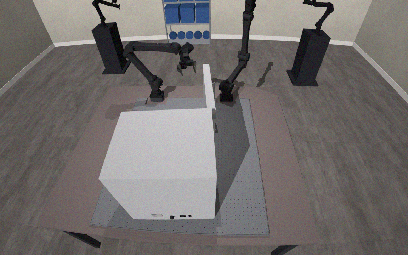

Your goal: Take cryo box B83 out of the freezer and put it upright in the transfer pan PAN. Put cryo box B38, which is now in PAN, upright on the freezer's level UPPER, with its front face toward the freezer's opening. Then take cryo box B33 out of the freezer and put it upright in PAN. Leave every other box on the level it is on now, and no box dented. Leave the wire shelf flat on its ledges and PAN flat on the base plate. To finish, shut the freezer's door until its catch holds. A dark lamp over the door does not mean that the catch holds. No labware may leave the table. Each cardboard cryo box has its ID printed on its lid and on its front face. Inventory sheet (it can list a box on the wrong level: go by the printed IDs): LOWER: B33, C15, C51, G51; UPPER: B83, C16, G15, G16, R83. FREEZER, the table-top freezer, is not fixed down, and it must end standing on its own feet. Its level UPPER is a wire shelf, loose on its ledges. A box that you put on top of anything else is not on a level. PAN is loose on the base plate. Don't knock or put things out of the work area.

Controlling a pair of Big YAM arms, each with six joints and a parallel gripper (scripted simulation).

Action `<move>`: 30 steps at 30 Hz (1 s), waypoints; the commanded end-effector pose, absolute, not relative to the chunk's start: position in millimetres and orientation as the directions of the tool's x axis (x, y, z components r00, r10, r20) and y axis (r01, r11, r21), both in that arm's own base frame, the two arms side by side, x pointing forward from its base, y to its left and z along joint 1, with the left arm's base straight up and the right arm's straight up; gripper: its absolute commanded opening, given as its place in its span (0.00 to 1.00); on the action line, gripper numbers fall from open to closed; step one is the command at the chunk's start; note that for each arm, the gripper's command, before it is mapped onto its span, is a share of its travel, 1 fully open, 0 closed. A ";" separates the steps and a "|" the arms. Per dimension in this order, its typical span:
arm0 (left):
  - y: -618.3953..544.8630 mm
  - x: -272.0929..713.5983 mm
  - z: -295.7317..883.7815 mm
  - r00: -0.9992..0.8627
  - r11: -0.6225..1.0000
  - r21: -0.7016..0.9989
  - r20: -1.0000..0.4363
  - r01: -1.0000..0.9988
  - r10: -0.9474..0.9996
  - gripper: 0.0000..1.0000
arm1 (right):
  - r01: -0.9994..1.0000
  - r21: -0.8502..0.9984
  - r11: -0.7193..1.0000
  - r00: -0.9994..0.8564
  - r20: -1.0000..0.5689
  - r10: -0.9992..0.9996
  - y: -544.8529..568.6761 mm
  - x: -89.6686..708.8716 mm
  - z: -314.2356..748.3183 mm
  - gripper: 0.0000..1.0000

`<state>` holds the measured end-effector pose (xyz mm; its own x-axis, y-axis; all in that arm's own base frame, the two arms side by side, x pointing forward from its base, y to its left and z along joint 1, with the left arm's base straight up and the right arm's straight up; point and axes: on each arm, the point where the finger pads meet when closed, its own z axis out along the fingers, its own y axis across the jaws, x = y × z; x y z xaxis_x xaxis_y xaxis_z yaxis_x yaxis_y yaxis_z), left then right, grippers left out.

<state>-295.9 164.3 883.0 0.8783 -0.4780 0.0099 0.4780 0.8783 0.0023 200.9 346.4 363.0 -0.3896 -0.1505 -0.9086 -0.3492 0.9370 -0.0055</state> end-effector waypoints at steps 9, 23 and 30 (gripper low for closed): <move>158.5 -283.7 883.8 0.872 0.872 0.000 -0.027 0.489 -0.489 0.00 | -0.347 0.023 0.938 -0.396 -0.910 -0.124 335.9 169.8 370.0 1.00; 158.5 -283.7 883.8 0.872 0.872 0.000 -0.027 0.489 -0.489 0.00 | -0.282 0.050 0.958 -0.405 -0.912 -0.071 382.0 154.2 386.3 1.00; 158.5 -283.7 883.8 0.872 0.872 0.000 -0.027 0.489 -0.489 0.00 | -0.240 0.050 0.969 -0.410 -0.911 -0.055 405.1 147.7 384.6 1.00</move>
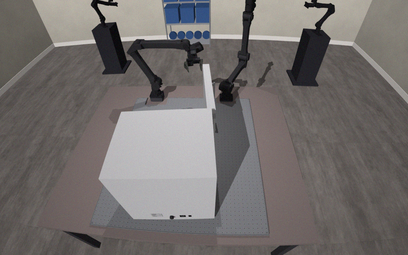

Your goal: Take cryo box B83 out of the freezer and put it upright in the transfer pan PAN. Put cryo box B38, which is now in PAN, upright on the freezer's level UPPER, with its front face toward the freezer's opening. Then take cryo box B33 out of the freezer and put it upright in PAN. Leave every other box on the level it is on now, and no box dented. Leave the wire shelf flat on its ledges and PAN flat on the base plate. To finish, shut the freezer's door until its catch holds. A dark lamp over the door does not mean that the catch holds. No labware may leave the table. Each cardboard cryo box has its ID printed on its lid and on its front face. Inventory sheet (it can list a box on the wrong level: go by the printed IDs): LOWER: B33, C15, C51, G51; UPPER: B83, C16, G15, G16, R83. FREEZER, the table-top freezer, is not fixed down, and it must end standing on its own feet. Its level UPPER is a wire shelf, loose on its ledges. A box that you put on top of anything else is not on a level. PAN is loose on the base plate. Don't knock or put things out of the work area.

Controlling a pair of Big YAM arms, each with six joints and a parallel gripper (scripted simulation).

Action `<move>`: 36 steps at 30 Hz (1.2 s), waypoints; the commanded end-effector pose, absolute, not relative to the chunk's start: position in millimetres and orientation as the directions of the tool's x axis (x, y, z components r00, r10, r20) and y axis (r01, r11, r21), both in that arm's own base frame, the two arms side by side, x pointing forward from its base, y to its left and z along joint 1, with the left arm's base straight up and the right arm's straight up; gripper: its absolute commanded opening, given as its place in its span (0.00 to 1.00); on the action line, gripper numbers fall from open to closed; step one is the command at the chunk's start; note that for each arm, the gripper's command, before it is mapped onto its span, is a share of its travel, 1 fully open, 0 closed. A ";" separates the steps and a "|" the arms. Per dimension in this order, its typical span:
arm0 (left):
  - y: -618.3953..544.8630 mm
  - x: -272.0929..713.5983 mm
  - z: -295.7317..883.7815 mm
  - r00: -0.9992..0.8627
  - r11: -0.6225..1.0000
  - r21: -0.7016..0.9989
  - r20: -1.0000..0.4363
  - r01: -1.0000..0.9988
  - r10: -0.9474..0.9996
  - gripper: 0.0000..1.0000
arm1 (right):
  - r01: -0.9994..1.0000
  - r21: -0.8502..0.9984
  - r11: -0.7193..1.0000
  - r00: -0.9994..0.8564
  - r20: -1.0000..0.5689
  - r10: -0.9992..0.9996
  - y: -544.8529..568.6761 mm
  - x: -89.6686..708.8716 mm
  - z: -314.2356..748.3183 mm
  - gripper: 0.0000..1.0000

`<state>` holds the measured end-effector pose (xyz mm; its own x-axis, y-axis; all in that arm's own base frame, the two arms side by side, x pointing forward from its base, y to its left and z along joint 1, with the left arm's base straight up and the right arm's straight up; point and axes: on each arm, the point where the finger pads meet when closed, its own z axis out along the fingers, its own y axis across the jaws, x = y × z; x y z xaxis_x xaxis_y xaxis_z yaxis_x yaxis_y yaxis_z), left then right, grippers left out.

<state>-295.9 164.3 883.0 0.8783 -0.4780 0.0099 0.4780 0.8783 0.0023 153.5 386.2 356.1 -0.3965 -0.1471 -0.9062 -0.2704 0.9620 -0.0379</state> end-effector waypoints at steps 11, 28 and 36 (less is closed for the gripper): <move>158.5 -283.7 883.8 0.872 0.872 0.000 -0.027 0.489 -0.489 0.00 | -0.186 0.049 0.981 -0.415 -0.909 -0.033 434.9 140.9 382.4 1.00; 158.5 -283.7 883.8 0.872 0.872 0.000 -0.027 0.489 -0.489 0.00 | -0.111 0.047 0.993 -0.419 -0.908 -0.004 478.9 133.5 382.8 1.00; 158.5 -283.7 883.8 0.872 0.872 0.000 -0.027 0.489 -0.489 0.00 | -0.092 0.083 0.992 -0.420 -0.907 0.037 459.2 144.6 408.0 1.00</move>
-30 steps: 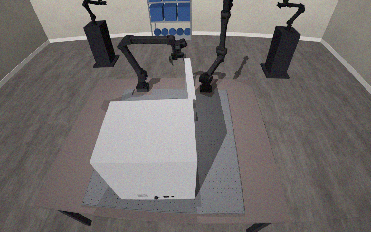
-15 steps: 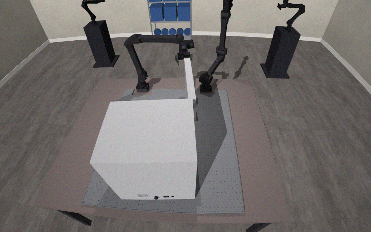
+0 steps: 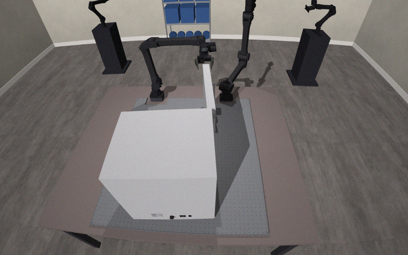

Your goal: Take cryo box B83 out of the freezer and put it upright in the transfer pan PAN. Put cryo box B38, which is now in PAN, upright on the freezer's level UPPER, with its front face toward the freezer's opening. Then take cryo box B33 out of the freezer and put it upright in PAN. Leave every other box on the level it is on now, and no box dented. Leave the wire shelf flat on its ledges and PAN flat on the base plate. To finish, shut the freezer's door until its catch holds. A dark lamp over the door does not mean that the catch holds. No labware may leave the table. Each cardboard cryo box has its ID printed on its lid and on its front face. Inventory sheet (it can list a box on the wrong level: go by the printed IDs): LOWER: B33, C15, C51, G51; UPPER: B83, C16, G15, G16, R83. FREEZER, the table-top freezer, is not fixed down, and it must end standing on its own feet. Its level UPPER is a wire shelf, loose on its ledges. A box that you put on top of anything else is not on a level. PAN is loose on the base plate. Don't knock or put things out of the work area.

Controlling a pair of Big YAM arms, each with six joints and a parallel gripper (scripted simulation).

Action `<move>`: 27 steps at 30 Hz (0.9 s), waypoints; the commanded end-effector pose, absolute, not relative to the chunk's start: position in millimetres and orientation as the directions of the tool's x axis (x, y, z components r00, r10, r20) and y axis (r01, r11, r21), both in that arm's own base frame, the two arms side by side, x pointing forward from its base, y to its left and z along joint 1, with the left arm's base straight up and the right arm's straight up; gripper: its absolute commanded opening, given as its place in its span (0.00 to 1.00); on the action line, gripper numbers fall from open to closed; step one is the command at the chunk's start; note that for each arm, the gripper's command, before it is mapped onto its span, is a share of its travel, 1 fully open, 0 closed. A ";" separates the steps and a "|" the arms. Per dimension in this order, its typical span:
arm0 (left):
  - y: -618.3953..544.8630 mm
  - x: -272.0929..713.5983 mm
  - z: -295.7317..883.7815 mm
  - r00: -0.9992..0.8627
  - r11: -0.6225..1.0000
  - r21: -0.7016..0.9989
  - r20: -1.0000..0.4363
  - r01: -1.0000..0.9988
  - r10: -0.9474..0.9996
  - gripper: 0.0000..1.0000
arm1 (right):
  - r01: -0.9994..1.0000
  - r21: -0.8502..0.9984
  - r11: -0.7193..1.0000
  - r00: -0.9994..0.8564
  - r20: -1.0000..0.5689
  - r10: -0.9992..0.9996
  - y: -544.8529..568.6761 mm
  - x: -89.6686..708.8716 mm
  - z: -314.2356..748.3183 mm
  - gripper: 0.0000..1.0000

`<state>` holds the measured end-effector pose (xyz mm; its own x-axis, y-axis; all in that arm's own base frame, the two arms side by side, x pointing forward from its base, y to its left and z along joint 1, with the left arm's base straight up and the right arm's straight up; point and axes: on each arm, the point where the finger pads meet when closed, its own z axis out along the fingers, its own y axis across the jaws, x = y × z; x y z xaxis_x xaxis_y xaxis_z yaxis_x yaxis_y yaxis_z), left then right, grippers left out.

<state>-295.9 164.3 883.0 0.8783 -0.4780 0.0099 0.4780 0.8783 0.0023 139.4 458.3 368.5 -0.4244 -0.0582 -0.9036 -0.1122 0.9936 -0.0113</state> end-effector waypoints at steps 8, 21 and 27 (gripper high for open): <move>158.5 -283.7 883.8 0.872 0.872 0.000 -0.027 0.489 -0.489 0.00 | -0.099 0.005 0.995 -0.420 -0.907 -0.037 463.3 155.5 368.7 1.00; 158.5 -283.7 883.8 0.872 0.872 0.000 -0.027 0.489 -0.489 0.00 | -0.099 0.020 0.995 -0.421 -0.907 -0.024 462.0 172.7 372.9 1.00; 158.5 -283.7 883.8 0.872 0.872 0.000 -0.027 0.489 -0.489 0.00 | -0.099 0.026 0.995 -0.420 -0.907 -0.018 461.6 182.0 374.7 1.00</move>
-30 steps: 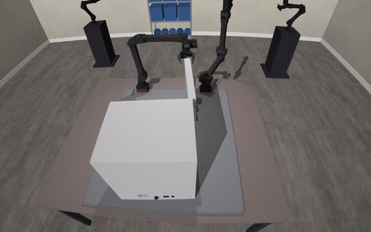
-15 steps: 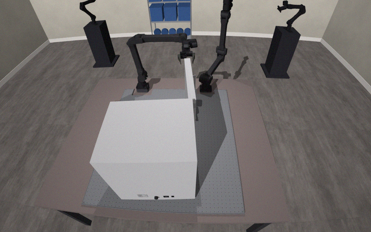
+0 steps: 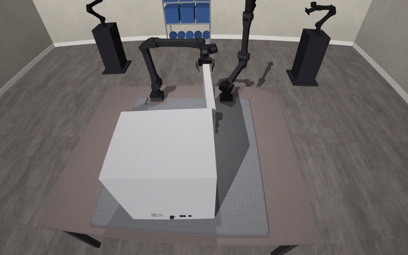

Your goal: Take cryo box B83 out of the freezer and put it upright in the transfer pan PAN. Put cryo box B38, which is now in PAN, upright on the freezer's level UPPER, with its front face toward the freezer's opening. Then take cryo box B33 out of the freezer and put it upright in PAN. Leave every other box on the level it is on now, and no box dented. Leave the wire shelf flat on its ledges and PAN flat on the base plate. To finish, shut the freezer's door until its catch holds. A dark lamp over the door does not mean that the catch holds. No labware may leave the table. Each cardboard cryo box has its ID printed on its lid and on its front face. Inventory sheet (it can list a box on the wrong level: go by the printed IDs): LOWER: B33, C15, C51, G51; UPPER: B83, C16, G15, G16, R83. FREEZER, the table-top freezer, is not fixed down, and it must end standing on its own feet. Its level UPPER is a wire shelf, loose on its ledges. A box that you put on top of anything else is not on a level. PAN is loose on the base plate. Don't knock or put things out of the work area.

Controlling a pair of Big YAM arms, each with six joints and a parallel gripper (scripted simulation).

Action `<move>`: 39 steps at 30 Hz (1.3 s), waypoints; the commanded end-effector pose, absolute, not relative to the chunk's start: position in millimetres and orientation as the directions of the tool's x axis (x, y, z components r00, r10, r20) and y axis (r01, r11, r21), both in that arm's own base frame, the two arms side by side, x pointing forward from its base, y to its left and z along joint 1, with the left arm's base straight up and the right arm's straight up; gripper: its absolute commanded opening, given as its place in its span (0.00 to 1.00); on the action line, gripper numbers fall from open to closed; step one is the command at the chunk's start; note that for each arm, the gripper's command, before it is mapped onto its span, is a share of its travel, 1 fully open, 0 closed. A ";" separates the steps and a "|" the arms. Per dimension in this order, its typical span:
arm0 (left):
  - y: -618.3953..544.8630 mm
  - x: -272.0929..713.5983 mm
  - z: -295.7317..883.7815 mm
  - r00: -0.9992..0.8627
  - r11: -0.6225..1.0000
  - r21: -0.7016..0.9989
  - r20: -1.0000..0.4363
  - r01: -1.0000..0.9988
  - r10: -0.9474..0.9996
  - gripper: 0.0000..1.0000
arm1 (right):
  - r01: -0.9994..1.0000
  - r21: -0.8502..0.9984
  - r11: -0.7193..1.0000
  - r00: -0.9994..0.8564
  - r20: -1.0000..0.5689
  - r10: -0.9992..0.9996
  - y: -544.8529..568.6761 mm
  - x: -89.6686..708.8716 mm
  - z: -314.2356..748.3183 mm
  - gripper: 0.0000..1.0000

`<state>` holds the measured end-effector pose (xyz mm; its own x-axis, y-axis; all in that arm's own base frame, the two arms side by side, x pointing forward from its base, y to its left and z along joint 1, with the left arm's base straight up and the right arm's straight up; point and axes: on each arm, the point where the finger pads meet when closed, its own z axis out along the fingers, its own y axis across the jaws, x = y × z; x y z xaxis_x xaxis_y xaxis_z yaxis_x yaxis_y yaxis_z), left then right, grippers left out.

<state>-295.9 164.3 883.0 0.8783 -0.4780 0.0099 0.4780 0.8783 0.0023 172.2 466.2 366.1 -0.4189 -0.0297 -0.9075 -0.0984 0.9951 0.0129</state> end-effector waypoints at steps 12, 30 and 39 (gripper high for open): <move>158.5 -283.7 883.8 0.872 0.872 0.000 -0.027 0.489 -0.489 0.00 | -0.100 0.023 0.995 -0.419 -0.908 -0.021 464.1 197.9 371.9 1.00; 158.5 -283.7 883.8 0.872 0.872 0.000 -0.027 0.489 -0.489 0.00 | -0.100 0.020 0.995 -0.418 -0.908 -0.023 467.4 223.2 368.6 1.00; 158.5 -283.7 883.8 0.872 0.872 0.000 -0.027 0.489 -0.489 0.00 | -0.100 0.013 0.995 -0.418 -0.908 -0.030 470.5 237.8 364.4 1.00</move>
